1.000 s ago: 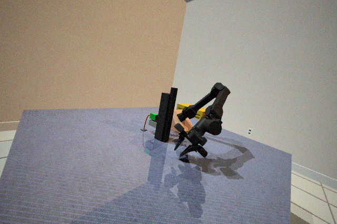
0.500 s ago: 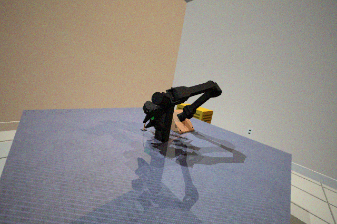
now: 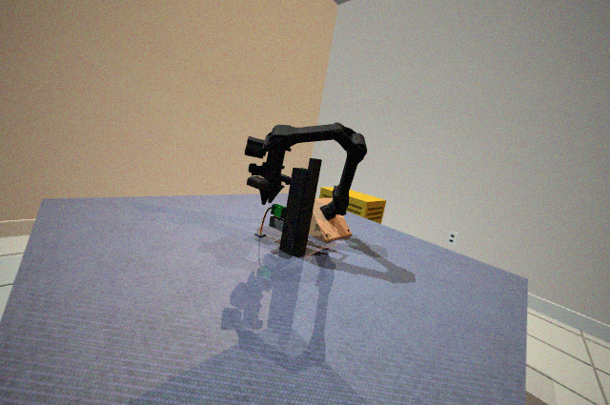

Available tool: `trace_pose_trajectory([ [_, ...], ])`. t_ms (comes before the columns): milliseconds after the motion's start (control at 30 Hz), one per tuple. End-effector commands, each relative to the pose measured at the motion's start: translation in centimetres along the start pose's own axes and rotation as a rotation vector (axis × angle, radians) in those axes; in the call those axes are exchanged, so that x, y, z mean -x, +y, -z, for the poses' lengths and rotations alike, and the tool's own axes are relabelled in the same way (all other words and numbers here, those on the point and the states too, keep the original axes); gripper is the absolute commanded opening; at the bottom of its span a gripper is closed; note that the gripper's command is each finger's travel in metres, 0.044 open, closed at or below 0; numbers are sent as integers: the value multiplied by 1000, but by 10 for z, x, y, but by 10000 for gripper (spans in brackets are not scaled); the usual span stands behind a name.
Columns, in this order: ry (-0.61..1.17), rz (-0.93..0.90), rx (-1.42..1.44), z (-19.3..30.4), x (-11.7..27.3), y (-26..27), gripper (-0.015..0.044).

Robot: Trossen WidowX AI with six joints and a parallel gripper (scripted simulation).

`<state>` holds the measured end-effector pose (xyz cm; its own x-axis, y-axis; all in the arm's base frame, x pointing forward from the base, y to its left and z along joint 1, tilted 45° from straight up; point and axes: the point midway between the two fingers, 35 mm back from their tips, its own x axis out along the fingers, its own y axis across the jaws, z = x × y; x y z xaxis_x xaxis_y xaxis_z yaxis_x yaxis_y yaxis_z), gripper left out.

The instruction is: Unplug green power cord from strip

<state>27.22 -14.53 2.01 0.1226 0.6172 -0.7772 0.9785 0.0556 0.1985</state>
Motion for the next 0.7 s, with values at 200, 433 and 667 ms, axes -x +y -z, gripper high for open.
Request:
trace_pose_trajectory([
  [200,81,-35,-137,-3,4,-14,160],
  [433,81,-35,-138,6,5,-12,160],
  [667,81,-35,-138,17,6,-10,160],
])
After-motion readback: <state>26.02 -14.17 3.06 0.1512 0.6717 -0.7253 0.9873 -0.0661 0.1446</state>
